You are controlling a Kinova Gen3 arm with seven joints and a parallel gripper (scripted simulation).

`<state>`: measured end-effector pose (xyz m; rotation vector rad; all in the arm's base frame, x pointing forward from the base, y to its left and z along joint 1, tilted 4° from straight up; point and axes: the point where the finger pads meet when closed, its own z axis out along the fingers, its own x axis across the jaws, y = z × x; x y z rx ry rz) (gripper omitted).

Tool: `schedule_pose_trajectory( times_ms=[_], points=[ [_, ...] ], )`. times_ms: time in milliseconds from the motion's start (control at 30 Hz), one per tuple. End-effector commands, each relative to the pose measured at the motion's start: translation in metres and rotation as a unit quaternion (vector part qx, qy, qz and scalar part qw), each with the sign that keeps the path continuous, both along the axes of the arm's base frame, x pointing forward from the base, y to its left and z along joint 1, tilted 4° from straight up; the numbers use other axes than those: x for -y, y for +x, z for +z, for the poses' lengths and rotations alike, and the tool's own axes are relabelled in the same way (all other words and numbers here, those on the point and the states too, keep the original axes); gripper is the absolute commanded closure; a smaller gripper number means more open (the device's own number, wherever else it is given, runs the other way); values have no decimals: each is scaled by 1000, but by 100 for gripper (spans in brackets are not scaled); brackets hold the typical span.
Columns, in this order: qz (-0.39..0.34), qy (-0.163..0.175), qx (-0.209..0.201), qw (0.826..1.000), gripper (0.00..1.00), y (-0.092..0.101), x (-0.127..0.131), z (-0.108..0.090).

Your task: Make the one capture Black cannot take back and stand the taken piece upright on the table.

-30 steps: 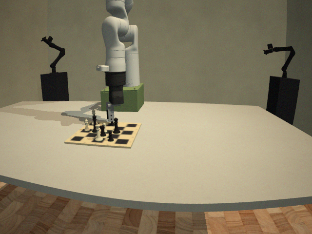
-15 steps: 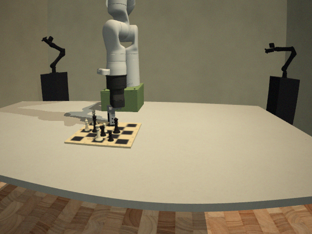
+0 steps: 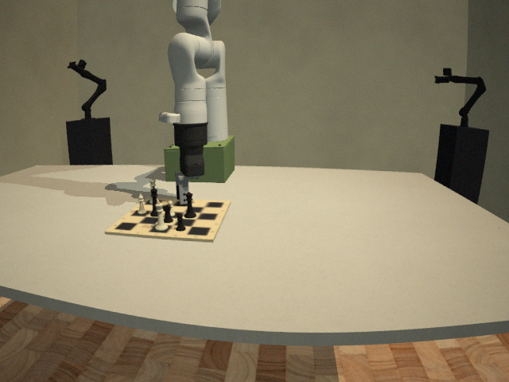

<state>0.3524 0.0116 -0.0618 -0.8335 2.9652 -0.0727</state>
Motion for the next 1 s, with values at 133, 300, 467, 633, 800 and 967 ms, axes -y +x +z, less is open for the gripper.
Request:
schedule_pose_trajectory(
  times_ms=[133, 300, 467, 633, 800, 967],
  points=[
    [0, 0, 1, 1000, 32, 0, 0, 0],
    [0, 0, 1, 1000, 32, 0, 0, 0],
    [0, 0, 1, 1000, 32, 0, 0, 0],
    [0, 0, 1, 1000, 32, 0, 0, 0],
    [0, 0, 1, 1000, 32, 0, 0, 0],
    [0, 0, 1, 1000, 100, 0, 0, 0]
  ],
)
